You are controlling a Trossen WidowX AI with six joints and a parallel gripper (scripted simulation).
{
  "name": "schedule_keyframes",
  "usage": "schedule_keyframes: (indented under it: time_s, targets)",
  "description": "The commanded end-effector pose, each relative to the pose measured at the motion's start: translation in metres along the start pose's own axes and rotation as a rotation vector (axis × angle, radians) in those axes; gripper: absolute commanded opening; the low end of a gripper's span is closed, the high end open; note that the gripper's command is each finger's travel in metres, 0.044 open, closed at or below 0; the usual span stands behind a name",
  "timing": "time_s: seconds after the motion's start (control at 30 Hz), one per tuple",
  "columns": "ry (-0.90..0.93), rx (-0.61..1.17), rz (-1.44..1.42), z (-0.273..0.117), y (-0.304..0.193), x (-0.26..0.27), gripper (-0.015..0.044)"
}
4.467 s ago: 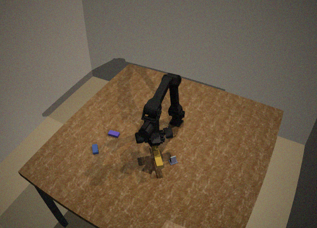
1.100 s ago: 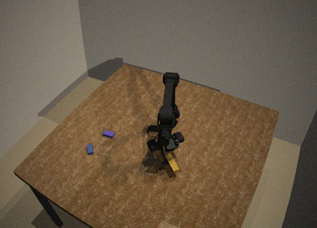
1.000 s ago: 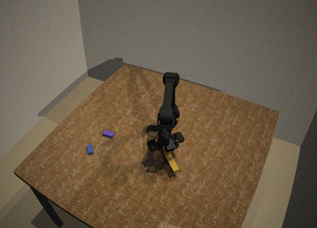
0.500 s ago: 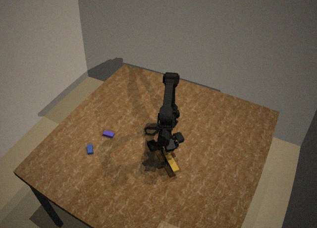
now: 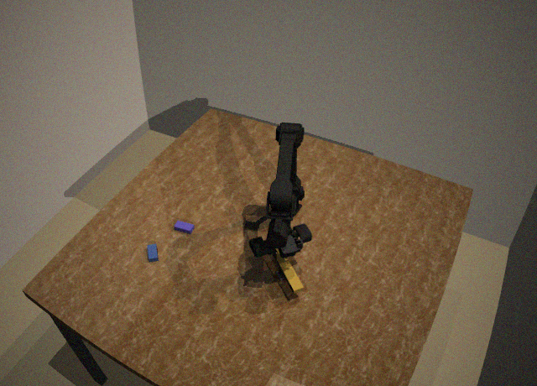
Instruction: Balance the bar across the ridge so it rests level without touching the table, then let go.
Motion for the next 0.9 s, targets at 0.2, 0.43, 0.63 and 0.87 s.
schedule_keyframes:
  time_s: [0.2, 0.43, 0.63, 0.87]
  targets:
    - [0.004, -0.001, 0.000, 0.0015, 0.0002, 0.0005, 0.0000]
    - [0.004, -0.001, 0.000, 0.0021, 0.0002, 0.0005, 0.0000]
    - [0.004, -0.001, 0.000, 0.0027, 0.0002, 0.0005, 0.0000]
    - [0.004, -0.001, 0.000, 0.0032, 0.0002, 0.0005, 0.0000]
Point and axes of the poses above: the point midway between the two fingers, 35 mm back from their tips, its own z axis out along the fingers, its own x axis across the jaws, y = z × x, the point moved 3 cm from there along -z, back along the fingers, and after that the axes turned 14 degrees about z, right-handed, at the moved point
